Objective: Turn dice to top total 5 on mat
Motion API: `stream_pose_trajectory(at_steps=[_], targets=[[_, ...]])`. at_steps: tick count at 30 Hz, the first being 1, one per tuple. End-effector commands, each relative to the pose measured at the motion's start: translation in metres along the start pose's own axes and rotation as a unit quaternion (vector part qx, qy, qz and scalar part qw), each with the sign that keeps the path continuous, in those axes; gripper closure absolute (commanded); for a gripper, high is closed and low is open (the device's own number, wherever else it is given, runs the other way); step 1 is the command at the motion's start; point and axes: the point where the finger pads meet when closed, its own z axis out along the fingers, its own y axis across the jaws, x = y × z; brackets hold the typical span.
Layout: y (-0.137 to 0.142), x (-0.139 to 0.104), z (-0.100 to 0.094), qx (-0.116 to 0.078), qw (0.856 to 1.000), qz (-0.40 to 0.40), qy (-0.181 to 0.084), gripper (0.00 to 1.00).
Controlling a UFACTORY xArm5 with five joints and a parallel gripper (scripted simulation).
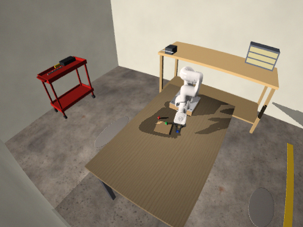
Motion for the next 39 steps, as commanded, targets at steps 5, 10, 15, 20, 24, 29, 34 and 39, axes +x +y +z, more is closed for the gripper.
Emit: stream_pose_trajectory(at_steps=[5, 10, 15, 20, 24, 29, 34, 39], targets=[[0.000, 0.020, 0.015, -0.001, 1.000, 0.000, -0.002, 0.85], [0.000, 0.023, 0.018, -0.001, 1.000, 0.000, -0.002, 0.85], [0.000, 0.024, 0.018, -0.001, 1.000, 0.000, -0.002, 0.85], [0.000, 0.024, 0.018, -0.001, 1.000, 0.000, -0.002, 0.85], [0.000, 0.024, 0.018, -0.001, 1.000, 0.000, -0.002, 0.85], [0.000, 0.024, 0.018, -0.001, 1.000, 0.000, -0.002, 0.85], [0.000, 0.024, 0.018, -0.001, 1.000, 0.000, -0.002, 0.85], [0.000, 0.024, 0.018, -0.001, 1.000, 0.000, -0.002, 0.85]])
